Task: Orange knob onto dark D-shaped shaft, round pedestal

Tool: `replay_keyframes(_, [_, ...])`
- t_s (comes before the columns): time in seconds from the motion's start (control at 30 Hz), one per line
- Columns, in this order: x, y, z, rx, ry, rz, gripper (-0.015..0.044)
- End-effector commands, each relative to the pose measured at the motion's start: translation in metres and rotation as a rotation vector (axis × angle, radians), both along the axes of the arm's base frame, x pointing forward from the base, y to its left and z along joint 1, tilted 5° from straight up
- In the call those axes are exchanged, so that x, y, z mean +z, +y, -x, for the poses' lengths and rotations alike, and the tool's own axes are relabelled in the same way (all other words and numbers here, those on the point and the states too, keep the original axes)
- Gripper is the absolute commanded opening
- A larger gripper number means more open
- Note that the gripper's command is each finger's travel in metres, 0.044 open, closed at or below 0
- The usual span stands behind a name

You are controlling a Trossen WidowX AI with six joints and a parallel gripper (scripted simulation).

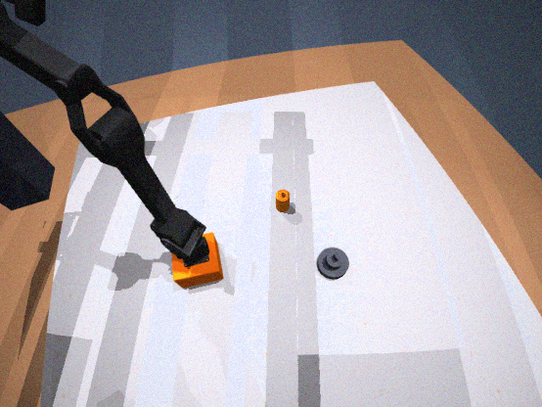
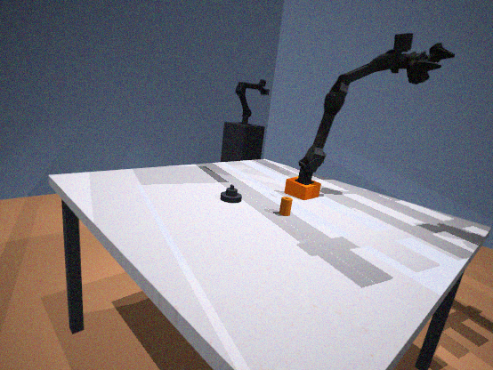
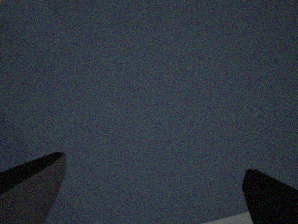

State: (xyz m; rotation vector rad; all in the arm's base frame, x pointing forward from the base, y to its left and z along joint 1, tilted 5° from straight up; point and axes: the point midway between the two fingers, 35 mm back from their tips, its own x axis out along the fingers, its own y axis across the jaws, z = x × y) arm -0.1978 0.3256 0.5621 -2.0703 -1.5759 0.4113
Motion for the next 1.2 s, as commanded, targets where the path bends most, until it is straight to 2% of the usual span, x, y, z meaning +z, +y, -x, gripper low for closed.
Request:
replay_keyframes(0.0, [0.0,0.0,0.0,0.0,0.0,0.0,0.0426])
replay_keyframes(0.13, [-0.01,0.014,-0.007,-0.004,0.037,-0.001,0.044])
replay_keyframes(0.33, [-0.045,0.058,-0.042,-0.038,0.18,0.013,0.044])
replay_keyframes(0.4, [-0.054,0.065,-0.066,-0.053,0.192,0.033,0.044])
replay_keyframes(0.7, [-0.125,0.105,-0.178,-0.262,0.557,0.053,0.044])
replay_keyframes(0.93, [-0.193,0.094,-0.287,-0.525,0.939,0.013,0.044])
replay_keyframes(1.17, [-0.258,0.042,-0.385,-0.871,1.319,-0.143,0.044])
